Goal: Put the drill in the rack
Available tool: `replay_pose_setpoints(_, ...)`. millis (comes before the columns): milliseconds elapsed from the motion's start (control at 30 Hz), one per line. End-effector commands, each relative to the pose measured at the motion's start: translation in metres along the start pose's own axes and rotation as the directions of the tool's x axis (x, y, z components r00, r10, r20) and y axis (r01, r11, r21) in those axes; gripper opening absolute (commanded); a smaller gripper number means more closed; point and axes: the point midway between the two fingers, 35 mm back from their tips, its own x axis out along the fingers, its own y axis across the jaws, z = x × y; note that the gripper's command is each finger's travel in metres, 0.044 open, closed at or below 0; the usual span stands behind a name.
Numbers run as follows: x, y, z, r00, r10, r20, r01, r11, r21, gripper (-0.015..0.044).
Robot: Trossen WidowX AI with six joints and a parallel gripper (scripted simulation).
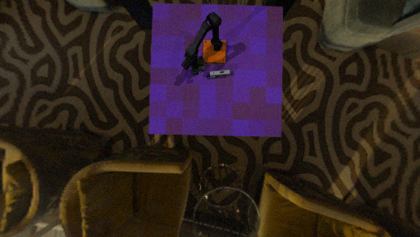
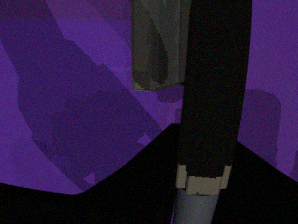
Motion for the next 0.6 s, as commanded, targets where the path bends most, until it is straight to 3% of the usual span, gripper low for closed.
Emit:
replay_pose_setpoints(0, -0.003, 0.006, -0.001, 1.000, -0.004, 0.000, 0.004, 1.000, -0.003, 0.0000)
replay_pose_setpoints(567, 0.023, 0.007, -0.001, 1.000, -0.004, 0.000, 0.004, 1.000, -0.003, 0.0000)
